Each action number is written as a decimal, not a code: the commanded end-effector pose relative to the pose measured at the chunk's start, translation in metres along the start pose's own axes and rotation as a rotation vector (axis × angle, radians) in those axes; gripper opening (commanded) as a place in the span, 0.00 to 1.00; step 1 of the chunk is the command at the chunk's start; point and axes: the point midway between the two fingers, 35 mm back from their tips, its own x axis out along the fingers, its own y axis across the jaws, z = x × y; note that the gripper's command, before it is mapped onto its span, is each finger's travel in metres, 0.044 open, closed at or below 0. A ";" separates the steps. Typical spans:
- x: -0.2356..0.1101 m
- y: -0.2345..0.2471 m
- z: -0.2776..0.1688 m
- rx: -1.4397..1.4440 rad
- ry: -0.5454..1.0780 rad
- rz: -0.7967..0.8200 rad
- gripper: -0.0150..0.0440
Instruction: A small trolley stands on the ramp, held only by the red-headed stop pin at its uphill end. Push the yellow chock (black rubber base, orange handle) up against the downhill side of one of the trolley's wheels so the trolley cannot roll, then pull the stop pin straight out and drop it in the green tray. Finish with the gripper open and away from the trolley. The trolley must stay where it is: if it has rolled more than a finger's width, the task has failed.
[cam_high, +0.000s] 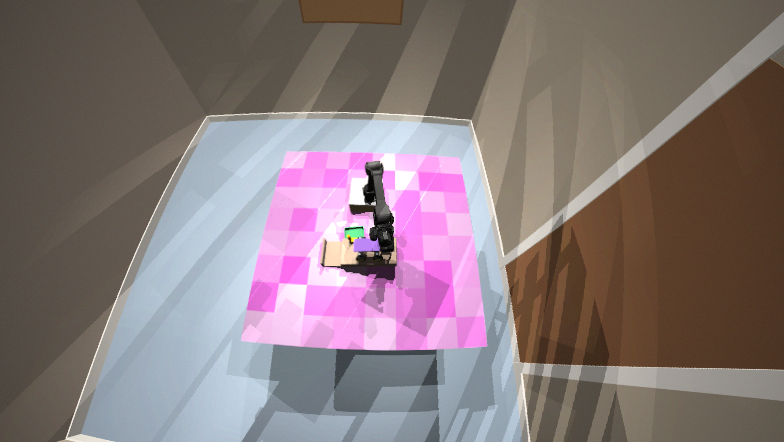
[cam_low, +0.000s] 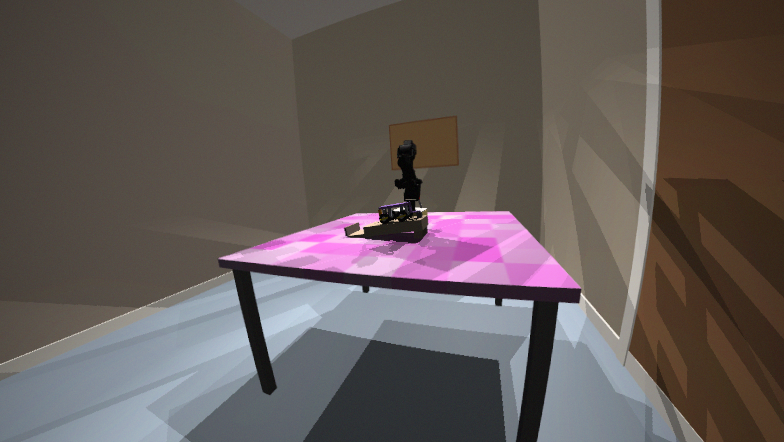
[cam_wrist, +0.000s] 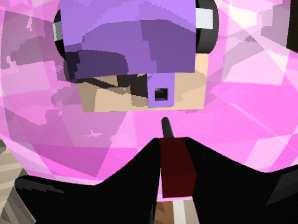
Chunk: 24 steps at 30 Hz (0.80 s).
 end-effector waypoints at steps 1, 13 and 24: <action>-0.001 0.002 -0.009 0.000 0.005 0.008 0.25; 0.000 -0.008 -0.016 0.000 0.005 0.007 0.25; 0.003 -0.044 -0.015 0.001 0.005 0.005 0.25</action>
